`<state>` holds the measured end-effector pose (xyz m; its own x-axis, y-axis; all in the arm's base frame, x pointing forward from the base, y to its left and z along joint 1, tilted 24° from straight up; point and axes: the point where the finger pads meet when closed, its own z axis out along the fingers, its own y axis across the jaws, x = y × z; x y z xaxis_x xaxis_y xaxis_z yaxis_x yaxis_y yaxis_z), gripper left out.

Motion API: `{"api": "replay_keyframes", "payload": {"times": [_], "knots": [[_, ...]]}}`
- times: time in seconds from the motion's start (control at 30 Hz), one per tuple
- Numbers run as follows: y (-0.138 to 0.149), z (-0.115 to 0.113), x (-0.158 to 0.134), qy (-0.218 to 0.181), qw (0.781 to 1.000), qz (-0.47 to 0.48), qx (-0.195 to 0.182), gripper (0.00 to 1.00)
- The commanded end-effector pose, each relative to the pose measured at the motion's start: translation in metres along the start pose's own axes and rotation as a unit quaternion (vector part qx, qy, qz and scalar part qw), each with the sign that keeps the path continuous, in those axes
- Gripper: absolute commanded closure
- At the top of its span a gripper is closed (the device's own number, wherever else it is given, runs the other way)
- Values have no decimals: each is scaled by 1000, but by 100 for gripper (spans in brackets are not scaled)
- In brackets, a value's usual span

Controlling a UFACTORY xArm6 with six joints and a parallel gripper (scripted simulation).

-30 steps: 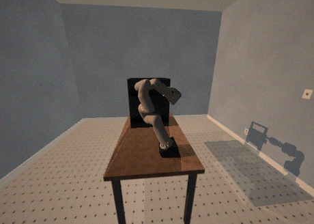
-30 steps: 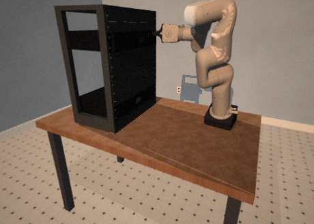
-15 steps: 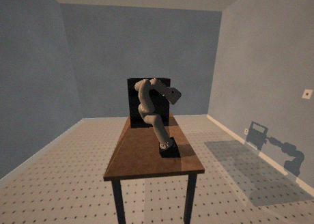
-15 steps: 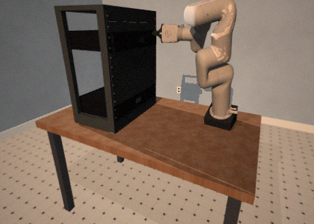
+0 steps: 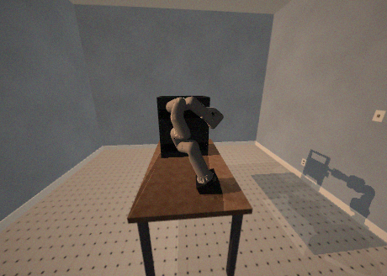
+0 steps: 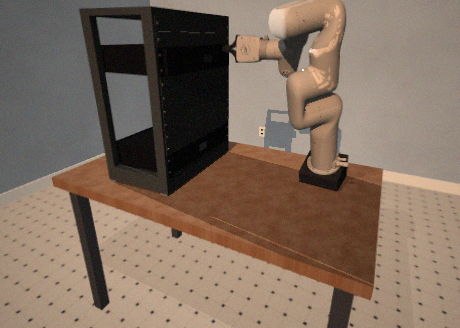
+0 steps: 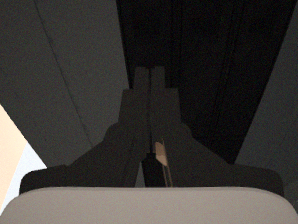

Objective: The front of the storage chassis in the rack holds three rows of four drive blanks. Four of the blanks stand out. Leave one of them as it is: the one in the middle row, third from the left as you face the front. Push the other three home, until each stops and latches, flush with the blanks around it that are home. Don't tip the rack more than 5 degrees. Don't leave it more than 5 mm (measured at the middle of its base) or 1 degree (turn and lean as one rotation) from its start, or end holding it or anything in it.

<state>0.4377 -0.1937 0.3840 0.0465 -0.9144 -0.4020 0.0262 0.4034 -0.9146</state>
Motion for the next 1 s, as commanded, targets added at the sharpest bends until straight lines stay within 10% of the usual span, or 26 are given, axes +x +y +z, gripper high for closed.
{"api": "replay_keyframes", "payload": {"times": [0.0, 0.97], "knots": [[-1, 1, 0, 0, 1000, -1, 1, 100], [-1, -2, 0, 0, 1000, -1, 1, 100]]}}
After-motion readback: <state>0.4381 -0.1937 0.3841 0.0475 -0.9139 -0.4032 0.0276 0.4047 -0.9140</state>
